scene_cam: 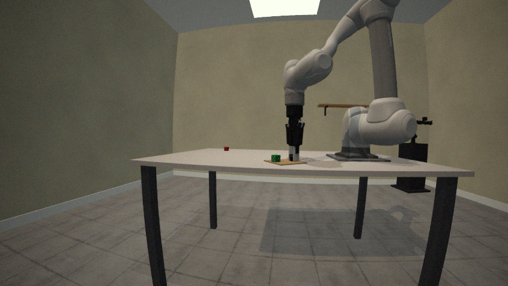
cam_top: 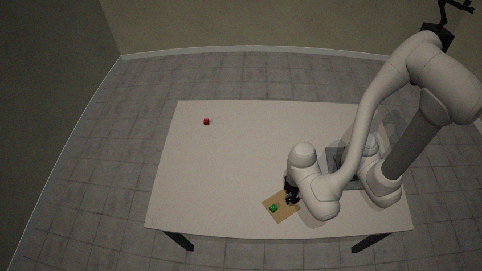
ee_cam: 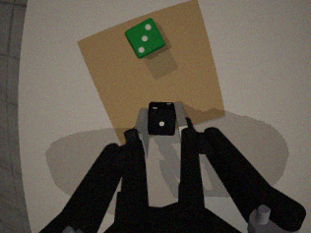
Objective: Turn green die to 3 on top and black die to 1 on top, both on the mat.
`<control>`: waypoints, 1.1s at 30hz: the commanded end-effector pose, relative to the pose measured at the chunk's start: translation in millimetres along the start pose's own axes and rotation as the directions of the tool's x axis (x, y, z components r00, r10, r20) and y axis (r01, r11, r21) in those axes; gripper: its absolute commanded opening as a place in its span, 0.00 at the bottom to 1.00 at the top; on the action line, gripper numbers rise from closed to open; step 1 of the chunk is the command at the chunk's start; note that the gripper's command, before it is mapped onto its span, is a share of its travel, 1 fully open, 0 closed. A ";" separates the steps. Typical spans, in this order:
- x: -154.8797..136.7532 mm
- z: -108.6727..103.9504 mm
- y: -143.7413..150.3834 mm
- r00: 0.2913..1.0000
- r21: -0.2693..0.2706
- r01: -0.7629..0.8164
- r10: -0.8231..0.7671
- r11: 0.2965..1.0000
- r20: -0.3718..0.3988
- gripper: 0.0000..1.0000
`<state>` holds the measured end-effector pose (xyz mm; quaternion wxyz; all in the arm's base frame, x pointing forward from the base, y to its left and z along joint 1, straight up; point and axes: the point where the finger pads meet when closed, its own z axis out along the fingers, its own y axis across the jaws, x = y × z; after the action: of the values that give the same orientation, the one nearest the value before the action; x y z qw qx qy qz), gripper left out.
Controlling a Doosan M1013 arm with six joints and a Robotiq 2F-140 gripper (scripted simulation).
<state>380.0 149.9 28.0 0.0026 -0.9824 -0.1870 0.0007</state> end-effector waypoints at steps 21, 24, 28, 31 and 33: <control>0.0 0.0 0.0 1.000 0.000 0.000 0.000 1.000 0.000 0.26; 0.0 0.0 0.0 1.000 0.000 0.000 0.000 1.000 0.000 0.29; 0.0 0.0 0.0 1.000 0.000 0.000 0.000 1.000 0.000 0.31; 0.0 0.0 0.0 1.000 0.000 0.000 0.000 1.000 0.000 0.33; 0.0 0.0 0.0 1.000 0.000 0.000 0.000 1.000 0.000 0.33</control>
<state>380.0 149.9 28.0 0.0026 -0.9824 -0.1870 0.0007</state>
